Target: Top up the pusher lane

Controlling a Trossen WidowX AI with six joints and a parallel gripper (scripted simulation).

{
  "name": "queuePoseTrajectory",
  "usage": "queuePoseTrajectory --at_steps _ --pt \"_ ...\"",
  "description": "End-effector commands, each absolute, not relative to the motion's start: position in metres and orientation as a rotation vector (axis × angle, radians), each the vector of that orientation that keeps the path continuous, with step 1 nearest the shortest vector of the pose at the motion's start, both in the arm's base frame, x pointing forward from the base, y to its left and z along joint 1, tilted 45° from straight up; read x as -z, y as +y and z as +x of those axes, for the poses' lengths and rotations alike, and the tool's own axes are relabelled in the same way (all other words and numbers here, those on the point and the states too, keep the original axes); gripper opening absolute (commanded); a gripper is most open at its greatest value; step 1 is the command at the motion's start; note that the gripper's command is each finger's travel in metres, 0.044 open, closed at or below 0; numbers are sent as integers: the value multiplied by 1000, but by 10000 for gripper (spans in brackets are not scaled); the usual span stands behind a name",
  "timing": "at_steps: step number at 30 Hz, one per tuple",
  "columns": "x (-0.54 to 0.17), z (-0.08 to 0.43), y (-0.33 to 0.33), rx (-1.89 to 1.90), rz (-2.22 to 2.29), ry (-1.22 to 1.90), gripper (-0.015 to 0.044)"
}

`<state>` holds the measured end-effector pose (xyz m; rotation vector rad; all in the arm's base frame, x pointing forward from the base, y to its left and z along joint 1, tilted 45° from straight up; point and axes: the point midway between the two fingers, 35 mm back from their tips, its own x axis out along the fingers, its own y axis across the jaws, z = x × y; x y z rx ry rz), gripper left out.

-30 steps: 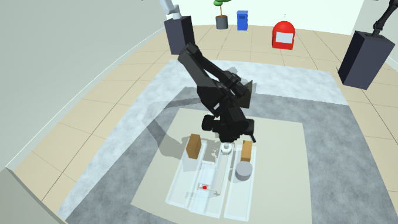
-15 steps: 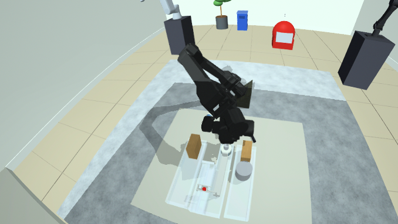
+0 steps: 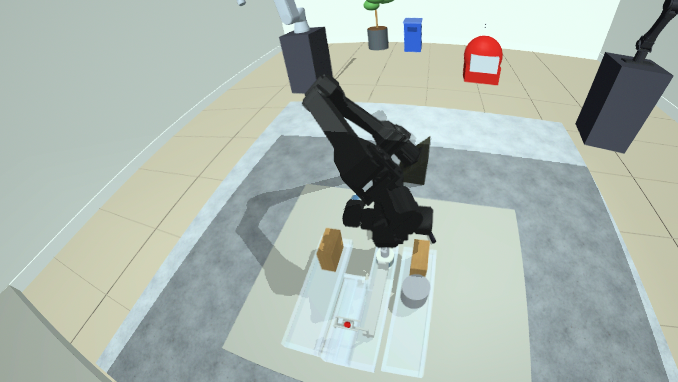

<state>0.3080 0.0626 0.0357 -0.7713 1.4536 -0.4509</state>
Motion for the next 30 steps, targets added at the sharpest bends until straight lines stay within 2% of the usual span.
queuePoseTrajectory --at_steps 1,30 --pt "-37 315 65 452 -770 1432 0" --pt "-37 325 67 453 -770 1432 0"
